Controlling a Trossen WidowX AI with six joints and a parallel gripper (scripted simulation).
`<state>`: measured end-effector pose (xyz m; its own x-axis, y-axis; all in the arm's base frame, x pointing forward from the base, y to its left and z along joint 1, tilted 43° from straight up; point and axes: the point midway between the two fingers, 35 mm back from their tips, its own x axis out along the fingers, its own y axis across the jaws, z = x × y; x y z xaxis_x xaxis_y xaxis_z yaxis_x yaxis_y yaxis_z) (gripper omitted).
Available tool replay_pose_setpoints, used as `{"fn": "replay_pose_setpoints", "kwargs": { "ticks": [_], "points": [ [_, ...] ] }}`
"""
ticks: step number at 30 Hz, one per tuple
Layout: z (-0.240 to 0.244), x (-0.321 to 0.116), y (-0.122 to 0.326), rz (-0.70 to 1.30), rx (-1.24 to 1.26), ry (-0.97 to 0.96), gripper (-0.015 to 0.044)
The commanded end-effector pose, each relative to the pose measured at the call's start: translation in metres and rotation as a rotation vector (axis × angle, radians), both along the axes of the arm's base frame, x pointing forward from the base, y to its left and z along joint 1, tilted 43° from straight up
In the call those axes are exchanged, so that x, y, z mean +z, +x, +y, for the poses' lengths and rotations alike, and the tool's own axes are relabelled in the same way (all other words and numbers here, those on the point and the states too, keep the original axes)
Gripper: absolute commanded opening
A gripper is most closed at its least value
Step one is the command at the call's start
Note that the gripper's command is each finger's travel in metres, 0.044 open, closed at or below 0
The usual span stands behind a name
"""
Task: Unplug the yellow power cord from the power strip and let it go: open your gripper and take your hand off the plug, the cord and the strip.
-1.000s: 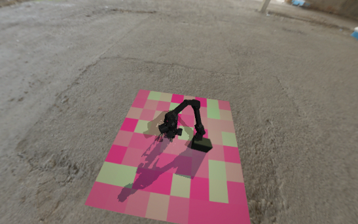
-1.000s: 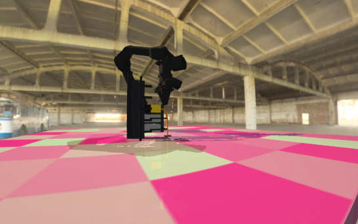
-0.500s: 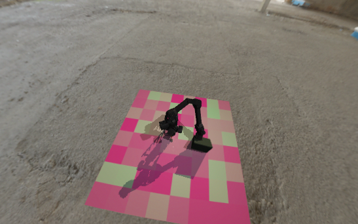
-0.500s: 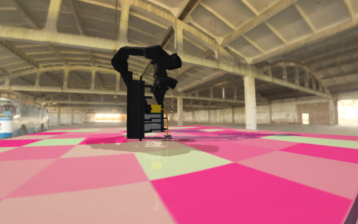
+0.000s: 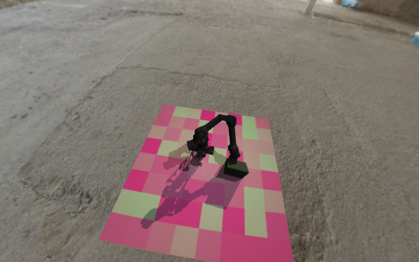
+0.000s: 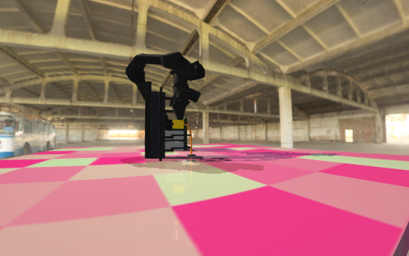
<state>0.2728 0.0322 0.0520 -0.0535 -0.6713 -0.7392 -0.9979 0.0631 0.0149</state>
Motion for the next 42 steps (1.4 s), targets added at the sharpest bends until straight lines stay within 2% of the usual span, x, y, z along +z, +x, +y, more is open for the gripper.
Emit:
{"fn": "replay_pose_setpoints", "kwargs": {
  "ticks": [1, 7, 11, 19, 42],
  "points": [
    [-0.006, -0.004, -0.001, 0.006, 0.003, -0.005, 0.016],
    [-0.007, -0.006, -0.002, 0.006, 0.003, -0.005, 0.016],
    [-0.005, -0.005, -0.001, 0.002, -0.001, -0.001, 0.0055],
    [-0.005, -0.005, -0.001, 0.002, -0.001, -0.001, 0.0002],
    [0.021, -0.026, 0.002, 0.003, 0.001, 0.002, 0.0]
  ]
}}
